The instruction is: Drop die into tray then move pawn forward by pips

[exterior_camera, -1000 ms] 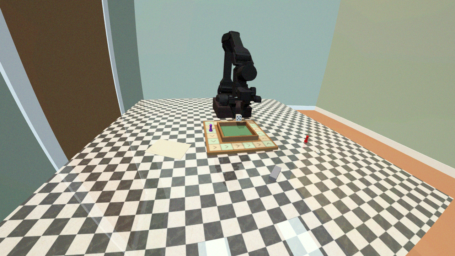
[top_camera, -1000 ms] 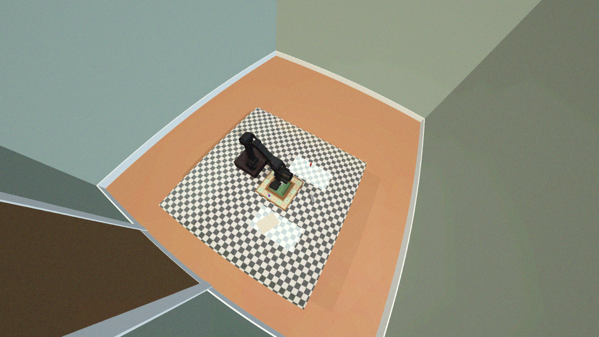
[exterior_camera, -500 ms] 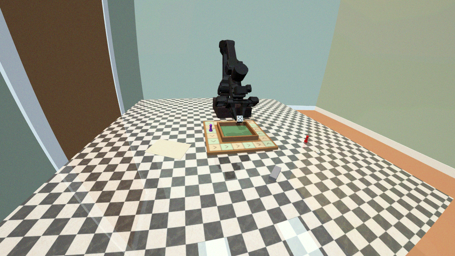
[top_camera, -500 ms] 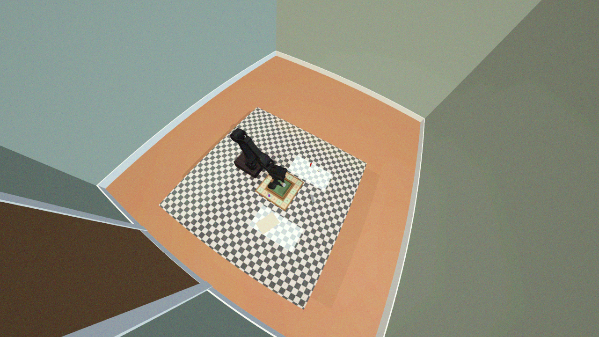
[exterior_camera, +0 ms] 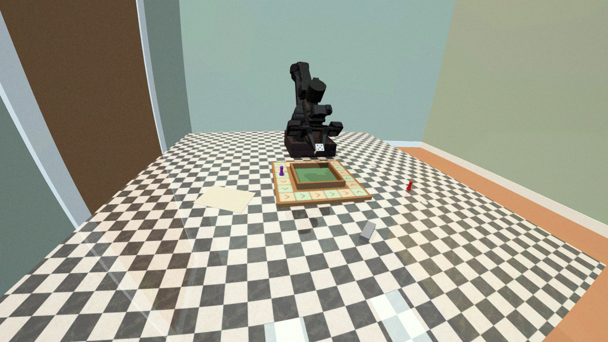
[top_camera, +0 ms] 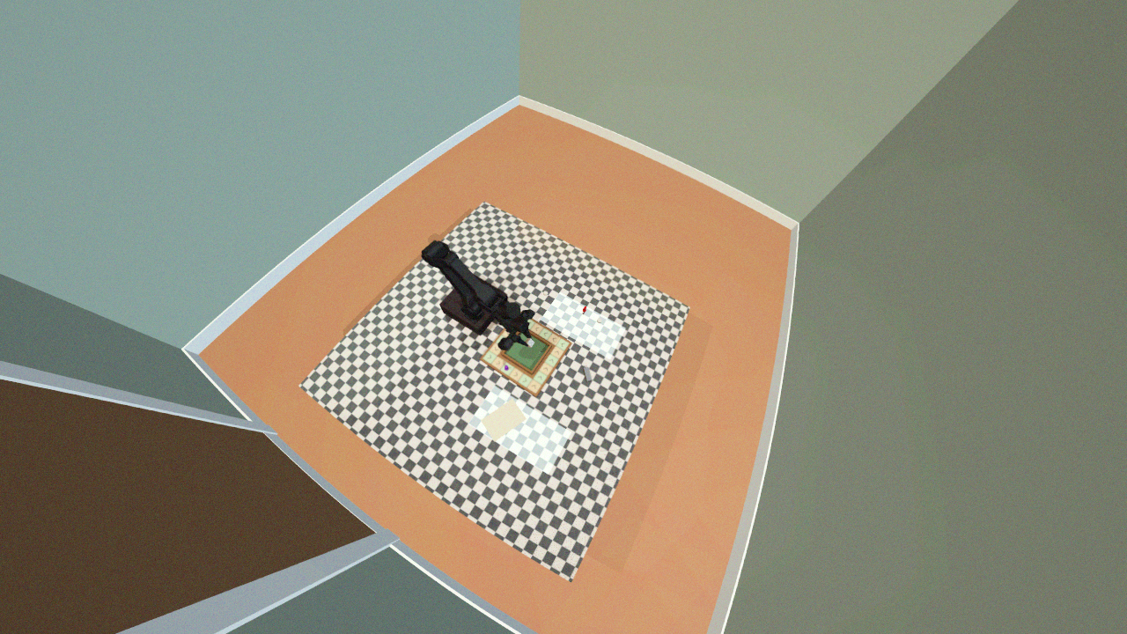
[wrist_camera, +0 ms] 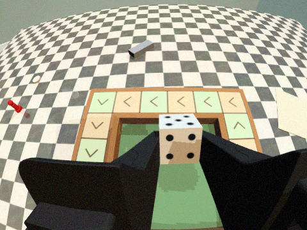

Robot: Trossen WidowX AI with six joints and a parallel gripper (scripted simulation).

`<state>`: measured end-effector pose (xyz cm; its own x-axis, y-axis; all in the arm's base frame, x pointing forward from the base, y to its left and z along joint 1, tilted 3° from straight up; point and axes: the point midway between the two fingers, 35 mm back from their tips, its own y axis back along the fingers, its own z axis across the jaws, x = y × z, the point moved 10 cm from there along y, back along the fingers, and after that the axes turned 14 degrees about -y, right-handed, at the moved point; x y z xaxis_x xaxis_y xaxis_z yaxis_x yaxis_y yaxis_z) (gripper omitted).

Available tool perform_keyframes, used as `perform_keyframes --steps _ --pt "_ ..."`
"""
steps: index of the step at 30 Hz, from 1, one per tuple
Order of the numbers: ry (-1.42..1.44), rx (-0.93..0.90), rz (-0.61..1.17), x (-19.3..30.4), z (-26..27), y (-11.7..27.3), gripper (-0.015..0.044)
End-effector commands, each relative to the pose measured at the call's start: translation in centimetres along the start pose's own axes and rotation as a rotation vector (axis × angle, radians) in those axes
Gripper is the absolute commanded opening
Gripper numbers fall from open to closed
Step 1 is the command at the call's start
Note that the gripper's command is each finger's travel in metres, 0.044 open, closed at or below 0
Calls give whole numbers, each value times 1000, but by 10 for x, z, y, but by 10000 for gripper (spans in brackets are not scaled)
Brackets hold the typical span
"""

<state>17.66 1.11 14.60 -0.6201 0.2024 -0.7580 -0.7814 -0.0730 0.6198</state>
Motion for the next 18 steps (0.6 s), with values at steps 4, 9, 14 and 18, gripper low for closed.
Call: perform_keyframes --steps 4,9,14,18 --pt "-4 -7 -11 -2 1 17 0" --pt "0 -3 -12 -2 1 16 0" --pt "0 -3 -12 -2 1 16 0" --pt "0 -3 -12 -2 1 16 79"
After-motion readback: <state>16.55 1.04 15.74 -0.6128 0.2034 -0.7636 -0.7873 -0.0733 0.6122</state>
